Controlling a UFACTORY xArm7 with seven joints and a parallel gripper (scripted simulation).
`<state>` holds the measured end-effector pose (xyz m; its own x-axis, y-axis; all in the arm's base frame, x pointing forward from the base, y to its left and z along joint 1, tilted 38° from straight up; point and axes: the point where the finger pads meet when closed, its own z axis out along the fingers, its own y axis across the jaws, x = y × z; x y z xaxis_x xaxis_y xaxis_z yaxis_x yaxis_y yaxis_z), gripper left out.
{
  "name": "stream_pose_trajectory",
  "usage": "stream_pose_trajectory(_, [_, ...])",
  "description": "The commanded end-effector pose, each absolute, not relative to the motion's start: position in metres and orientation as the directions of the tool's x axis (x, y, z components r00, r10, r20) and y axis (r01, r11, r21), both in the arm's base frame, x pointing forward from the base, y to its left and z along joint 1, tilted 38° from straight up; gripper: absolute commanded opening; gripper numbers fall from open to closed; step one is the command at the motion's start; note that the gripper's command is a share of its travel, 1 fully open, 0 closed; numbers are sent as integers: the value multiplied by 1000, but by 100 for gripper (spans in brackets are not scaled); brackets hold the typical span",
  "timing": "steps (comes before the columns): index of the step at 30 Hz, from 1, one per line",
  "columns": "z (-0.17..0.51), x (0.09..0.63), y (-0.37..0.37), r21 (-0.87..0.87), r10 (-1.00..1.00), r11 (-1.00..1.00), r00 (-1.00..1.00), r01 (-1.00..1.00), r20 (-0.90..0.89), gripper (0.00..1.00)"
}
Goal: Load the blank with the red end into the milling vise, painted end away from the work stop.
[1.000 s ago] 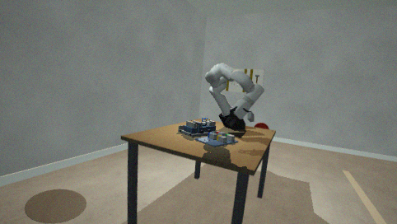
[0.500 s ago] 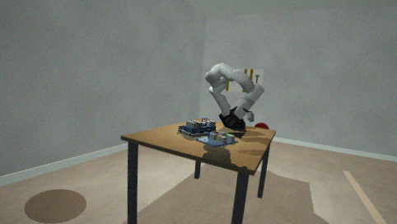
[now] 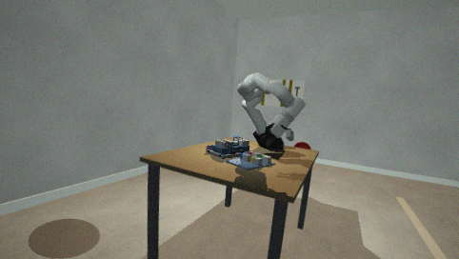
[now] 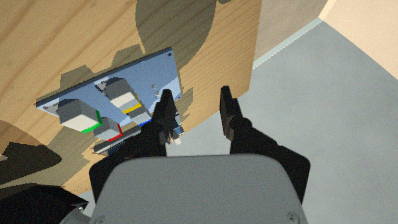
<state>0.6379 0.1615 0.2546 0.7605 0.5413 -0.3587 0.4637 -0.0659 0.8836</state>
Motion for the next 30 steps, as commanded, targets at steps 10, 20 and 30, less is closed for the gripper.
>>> stream_pose_trajectory(10, [256, 638, 164, 885, 545, -67, 760, 461, -355, 100])
stream_pose_trajectory(20, [261, 620, 162, 851, 600, -141, 727, 506, -333, 100])
stream_pose_trajectory(30, [266, 602, 161, 808, 652, -210, 694, 551, -304, 100])
